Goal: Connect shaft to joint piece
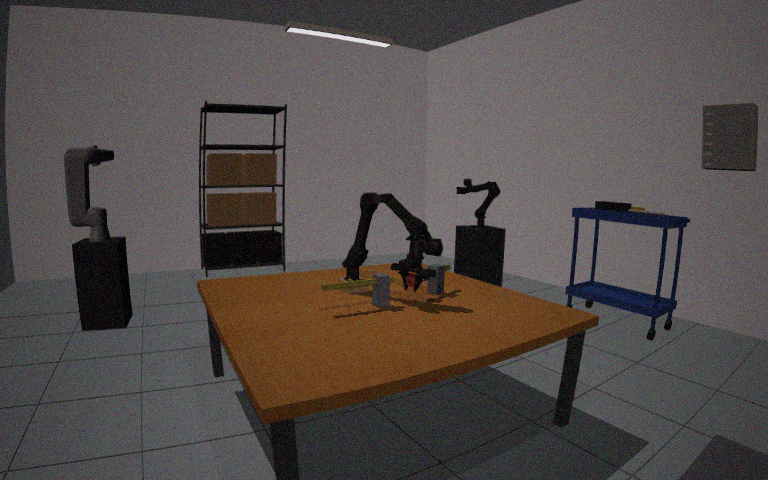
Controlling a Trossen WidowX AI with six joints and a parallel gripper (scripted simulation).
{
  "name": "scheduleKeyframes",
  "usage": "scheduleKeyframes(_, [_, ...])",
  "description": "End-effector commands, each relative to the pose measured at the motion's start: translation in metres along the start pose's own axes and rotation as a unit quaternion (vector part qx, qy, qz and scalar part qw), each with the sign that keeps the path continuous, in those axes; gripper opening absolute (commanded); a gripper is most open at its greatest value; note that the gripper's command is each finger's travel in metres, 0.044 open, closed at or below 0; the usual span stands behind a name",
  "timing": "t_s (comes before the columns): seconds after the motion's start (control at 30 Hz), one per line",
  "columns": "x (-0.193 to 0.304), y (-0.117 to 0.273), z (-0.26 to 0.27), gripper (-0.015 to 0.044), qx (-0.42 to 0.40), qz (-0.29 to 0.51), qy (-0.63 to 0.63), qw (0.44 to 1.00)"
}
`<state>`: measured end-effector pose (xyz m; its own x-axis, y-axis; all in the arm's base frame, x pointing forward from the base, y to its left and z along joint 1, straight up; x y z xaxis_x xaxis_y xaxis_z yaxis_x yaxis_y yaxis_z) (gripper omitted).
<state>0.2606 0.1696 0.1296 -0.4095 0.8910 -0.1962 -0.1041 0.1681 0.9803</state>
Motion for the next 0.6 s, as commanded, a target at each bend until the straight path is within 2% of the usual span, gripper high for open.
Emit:
scheduleKeyframes(0.0, [0.0004, 0.0003, -0.0004, 0.0000, 0.001, -0.004, -0.005, 1.000])
scheduleKeyframes(0.57, [0.0003, 0.0002, -0.0002, 0.0000, 0.000, -0.003, -0.002, 1.000])
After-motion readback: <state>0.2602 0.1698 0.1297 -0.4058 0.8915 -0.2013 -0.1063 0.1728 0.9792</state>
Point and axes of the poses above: the point midway between the two fingers, 35 mm back from their tips, its own y axis back along the fingers, its own z axis across the jaws, x = y × z, the point moved 9 cm from there along y, back along the fingers, and after that the axes turned 4 degrees about -y, right-handed, at the moved point
